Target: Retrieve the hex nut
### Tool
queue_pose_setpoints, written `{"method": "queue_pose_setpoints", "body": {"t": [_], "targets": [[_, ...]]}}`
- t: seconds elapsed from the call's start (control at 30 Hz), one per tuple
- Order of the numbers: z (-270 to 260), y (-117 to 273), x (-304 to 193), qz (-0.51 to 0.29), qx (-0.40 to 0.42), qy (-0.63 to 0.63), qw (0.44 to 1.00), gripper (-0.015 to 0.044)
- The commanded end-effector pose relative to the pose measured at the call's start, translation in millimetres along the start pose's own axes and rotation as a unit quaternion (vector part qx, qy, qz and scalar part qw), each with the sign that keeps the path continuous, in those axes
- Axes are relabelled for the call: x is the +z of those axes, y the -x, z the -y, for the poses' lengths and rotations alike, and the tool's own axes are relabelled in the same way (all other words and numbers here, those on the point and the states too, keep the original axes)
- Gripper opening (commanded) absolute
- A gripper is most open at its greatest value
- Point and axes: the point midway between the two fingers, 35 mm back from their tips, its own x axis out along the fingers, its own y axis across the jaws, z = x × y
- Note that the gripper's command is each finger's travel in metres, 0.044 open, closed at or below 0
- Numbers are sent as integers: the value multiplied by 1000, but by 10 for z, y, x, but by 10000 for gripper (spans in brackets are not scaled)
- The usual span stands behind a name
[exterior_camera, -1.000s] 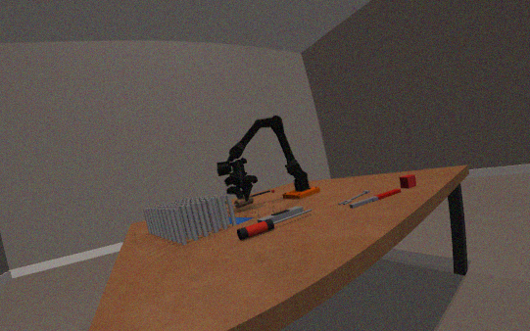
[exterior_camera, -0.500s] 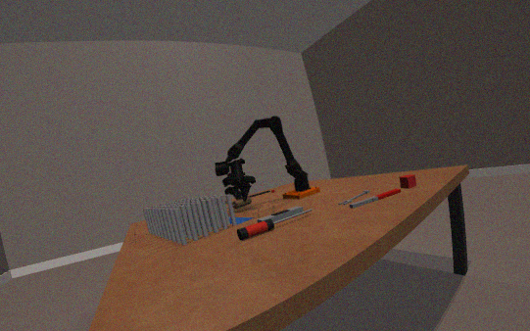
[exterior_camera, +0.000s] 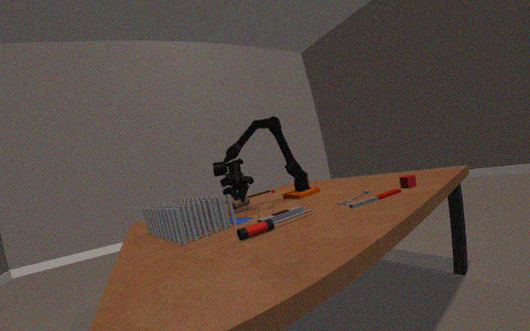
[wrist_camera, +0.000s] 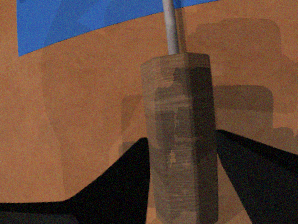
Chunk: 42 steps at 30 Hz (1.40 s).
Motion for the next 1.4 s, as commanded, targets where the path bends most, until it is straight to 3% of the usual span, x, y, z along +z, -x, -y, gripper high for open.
{"method": "queue_pose_setpoints", "body": {"t": [0.0,1.37], "targets": [[10,11,69,6,-2,1,1000,0],[8,-62,357,7,-2,2,1000,0]]}}
